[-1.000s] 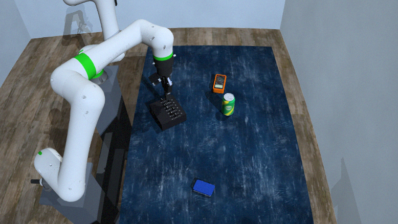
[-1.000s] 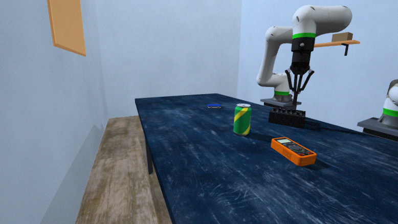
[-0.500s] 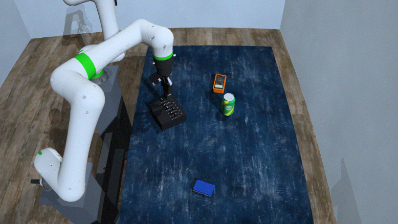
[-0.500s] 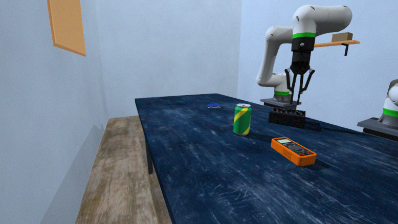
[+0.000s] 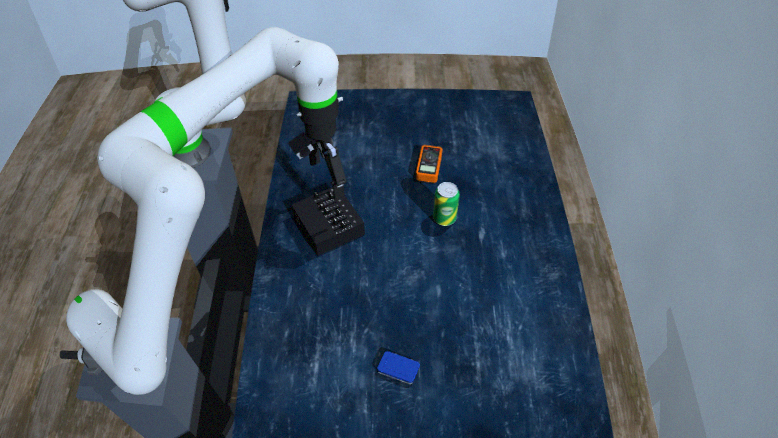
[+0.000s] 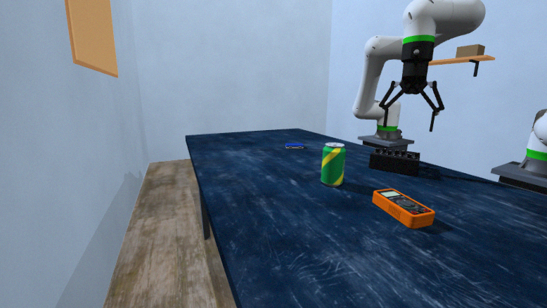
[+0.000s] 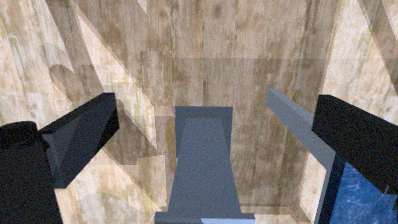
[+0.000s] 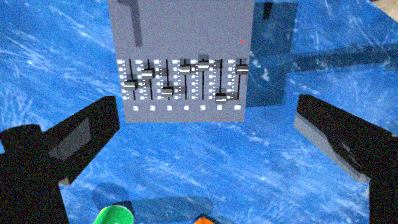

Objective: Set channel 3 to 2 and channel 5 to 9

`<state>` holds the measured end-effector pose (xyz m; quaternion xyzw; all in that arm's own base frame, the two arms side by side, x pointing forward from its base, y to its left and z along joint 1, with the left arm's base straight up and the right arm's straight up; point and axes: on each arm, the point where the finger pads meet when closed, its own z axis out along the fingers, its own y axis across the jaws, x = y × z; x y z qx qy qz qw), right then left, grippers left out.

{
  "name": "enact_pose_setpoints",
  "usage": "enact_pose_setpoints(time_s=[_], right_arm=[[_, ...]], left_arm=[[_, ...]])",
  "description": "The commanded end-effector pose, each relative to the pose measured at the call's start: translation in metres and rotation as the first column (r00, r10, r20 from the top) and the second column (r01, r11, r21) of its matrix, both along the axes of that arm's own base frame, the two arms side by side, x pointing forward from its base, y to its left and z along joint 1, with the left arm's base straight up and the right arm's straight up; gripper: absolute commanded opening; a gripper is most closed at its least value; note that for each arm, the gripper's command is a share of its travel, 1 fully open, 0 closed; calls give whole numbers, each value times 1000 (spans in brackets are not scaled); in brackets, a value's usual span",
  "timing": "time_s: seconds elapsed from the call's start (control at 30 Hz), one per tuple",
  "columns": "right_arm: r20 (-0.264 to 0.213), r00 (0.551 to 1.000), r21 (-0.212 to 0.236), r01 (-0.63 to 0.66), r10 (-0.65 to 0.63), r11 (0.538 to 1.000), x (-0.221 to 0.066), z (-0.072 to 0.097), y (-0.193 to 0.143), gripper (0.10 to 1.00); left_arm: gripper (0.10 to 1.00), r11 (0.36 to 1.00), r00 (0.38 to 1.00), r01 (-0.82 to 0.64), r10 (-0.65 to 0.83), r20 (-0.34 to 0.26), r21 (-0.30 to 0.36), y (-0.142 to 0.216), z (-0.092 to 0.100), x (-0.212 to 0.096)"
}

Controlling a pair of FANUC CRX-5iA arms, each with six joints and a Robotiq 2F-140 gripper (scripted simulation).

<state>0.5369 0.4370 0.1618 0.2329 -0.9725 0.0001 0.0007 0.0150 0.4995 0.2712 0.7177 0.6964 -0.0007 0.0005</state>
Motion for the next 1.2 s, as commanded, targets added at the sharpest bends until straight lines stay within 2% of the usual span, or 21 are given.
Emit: enact_pose_setpoints(time_s=[0.0,0.1,0.37,1.17], right_arm=[[1,1000,1,0,0,1000,0,16,0,1000],[1,1000,1,0,0,1000,0,26,0,1000],[1,1000,1,0,0,1000,0,37,0,1000],[1,1000,1,0,0,1000,0,38,0,1000]], left_arm=[[1000,1000,1000,0,0,0,2,0,1,0],[1000,1000,1000,0,0,0,2,0,1,0],[1000,1000,1000,0,0,0,2,0,1,0],[1000,1000,1000,0,0,0,2,0,1,0]])
